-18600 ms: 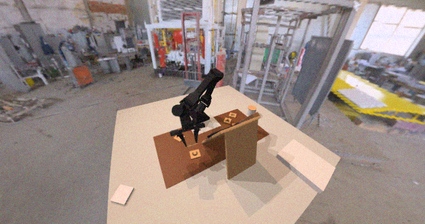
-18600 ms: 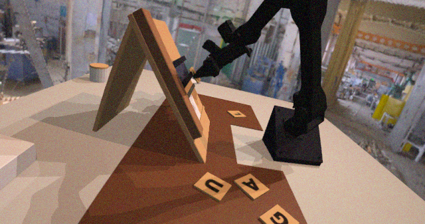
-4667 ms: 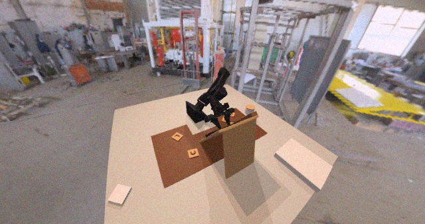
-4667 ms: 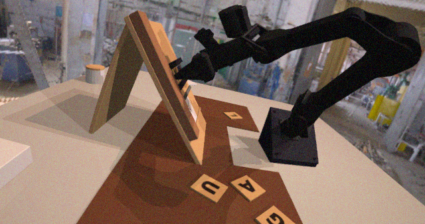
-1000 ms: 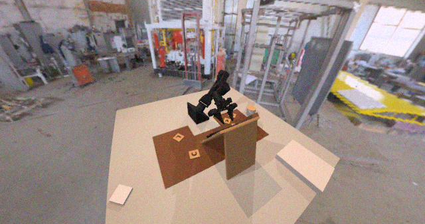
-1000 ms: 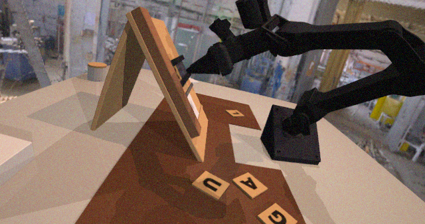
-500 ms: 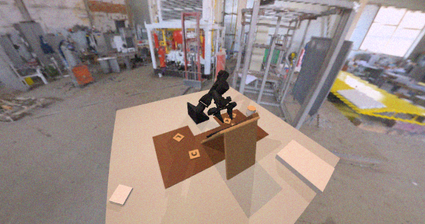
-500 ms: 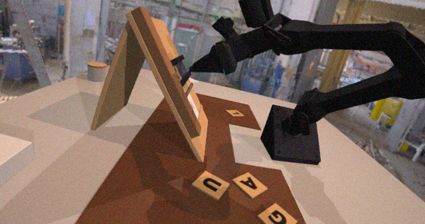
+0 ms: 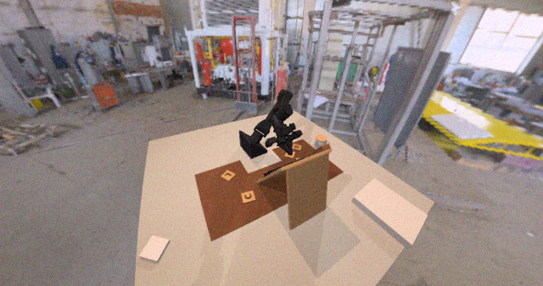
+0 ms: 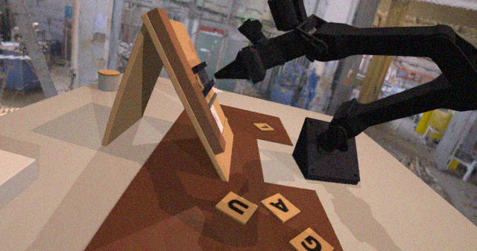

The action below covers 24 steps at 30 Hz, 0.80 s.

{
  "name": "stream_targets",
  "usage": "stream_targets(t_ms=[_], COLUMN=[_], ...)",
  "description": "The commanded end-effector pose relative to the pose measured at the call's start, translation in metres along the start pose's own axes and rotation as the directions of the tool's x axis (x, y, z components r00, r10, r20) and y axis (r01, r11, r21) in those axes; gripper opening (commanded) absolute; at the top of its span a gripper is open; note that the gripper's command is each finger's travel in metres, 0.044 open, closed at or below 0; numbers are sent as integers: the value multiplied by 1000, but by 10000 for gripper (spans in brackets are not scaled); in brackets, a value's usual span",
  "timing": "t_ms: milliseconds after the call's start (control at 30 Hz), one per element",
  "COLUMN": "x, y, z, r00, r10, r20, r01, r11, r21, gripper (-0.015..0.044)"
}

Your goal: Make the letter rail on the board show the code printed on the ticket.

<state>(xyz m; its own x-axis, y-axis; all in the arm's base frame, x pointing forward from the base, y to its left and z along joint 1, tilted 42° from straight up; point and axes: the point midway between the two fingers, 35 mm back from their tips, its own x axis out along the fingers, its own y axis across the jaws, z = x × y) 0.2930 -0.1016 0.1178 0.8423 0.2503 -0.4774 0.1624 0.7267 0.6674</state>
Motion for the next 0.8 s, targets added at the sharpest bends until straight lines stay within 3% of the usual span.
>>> stream_targets(t_ms=[0,267,500,767], x=[0,2,15,19], y=[0,-2,-21,-34], z=[0,2,16,23], r00=[1000,1000,960,828], r10=[0,-9,-66,-35], r20=[0,-23,-274,-560], r01=[0,9,64,29], r11=[1000,1000,998,999], r21=[0,0,-16,-20], gripper=[0,0,0,0])
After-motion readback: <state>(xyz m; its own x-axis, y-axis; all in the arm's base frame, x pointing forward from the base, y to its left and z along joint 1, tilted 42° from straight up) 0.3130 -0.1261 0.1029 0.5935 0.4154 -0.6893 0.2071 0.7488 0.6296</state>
